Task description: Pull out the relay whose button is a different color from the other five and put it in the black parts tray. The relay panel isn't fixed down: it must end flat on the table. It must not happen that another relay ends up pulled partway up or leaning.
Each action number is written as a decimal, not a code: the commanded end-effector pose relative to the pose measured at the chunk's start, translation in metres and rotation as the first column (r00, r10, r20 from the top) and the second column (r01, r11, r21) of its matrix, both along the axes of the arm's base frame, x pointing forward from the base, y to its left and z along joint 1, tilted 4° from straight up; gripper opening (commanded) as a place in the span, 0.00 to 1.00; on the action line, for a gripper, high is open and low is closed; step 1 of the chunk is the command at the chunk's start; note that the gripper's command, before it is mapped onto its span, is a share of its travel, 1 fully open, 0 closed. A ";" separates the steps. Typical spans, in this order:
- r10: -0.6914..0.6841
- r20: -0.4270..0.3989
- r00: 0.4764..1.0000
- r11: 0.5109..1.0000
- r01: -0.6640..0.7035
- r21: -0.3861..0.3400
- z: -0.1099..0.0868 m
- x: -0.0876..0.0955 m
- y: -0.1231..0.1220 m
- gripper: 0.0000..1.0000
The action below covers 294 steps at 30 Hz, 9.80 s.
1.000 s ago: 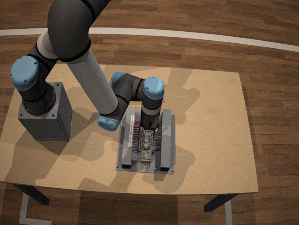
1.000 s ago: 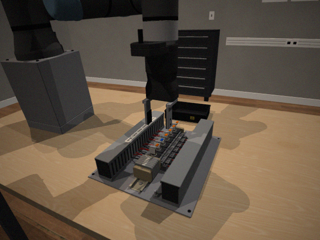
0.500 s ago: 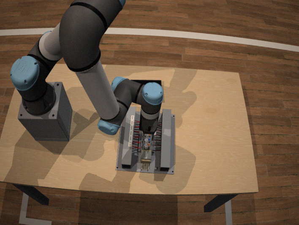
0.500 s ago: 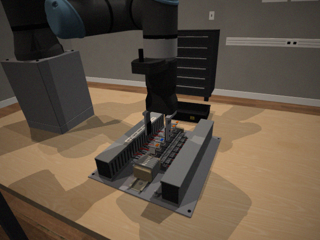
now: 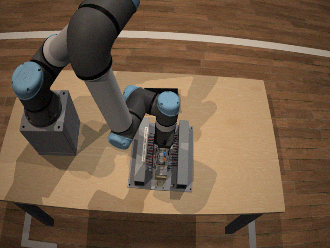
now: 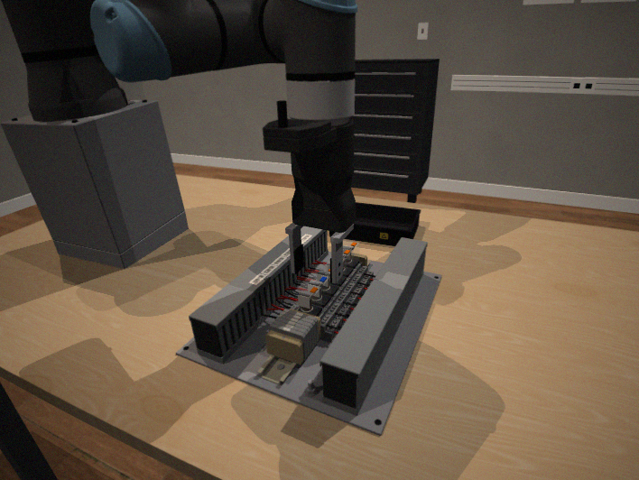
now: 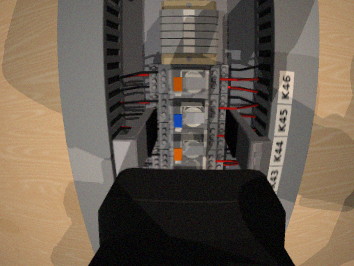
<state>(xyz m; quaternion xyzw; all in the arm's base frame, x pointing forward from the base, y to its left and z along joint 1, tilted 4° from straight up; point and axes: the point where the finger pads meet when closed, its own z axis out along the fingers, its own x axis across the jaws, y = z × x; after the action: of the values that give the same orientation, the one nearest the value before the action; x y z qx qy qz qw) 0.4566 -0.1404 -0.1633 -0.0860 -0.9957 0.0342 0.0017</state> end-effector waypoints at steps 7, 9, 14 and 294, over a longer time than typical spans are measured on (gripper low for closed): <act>-0.001 0.003 1.000 1.000 0.001 -0.001 0.000 0.001 -0.001 0.98; -0.001 0.003 1.000 1.000 0.001 -0.001 0.000 0.001 -0.001 0.98; -0.001 0.003 1.000 1.000 0.001 -0.001 0.000 0.001 -0.001 0.98; -0.001 -0.001 1.000 1.000 0.001 -0.001 -0.031 0.002 -0.004 0.00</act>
<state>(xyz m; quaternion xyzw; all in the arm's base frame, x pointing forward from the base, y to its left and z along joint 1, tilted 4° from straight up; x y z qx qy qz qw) 0.4578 -0.1435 -0.1953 -0.0859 -0.9957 0.0339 -0.0029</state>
